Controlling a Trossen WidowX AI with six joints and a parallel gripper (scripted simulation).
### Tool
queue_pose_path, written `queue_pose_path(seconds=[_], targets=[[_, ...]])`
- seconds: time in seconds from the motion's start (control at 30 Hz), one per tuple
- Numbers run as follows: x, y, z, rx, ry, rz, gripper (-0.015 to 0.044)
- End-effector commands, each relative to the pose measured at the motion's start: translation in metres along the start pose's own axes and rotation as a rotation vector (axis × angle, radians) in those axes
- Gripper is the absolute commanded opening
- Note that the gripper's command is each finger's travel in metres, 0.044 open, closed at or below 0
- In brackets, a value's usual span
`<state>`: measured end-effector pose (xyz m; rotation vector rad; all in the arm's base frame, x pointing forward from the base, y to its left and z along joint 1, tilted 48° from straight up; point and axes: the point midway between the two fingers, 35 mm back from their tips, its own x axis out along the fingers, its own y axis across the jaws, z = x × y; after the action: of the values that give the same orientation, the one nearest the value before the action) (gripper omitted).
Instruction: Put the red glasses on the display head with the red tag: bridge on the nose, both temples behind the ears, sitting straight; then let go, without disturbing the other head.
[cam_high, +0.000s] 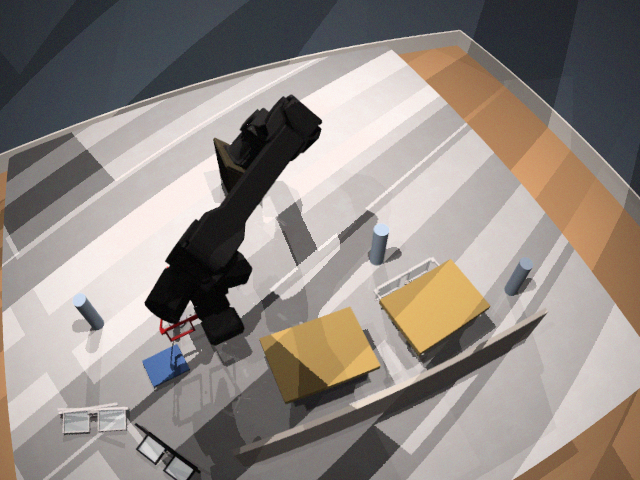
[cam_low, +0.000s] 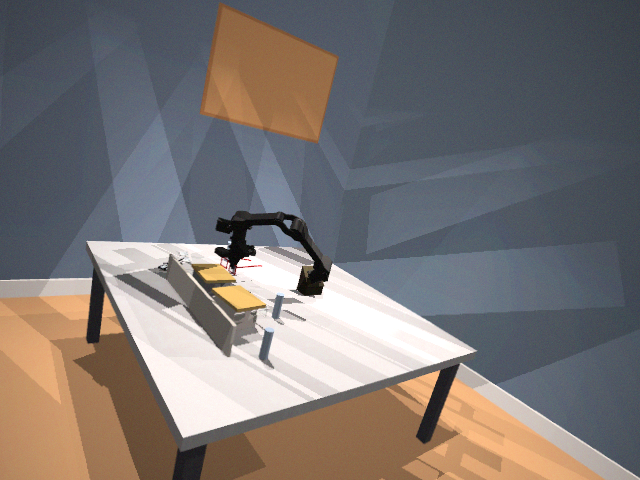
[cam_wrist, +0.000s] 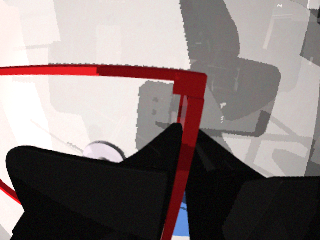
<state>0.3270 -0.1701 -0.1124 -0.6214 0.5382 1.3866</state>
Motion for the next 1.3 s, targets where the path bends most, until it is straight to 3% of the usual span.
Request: queue_pose_path(seconds=[0.0, 1.27], targets=[[-0.002, -0.004, 0.006, -0.001, -0.001, -0.007, 0.0000], [-0.001, -0.011, 0.029, 0.000, -0.002, -0.007, 0.0000]])
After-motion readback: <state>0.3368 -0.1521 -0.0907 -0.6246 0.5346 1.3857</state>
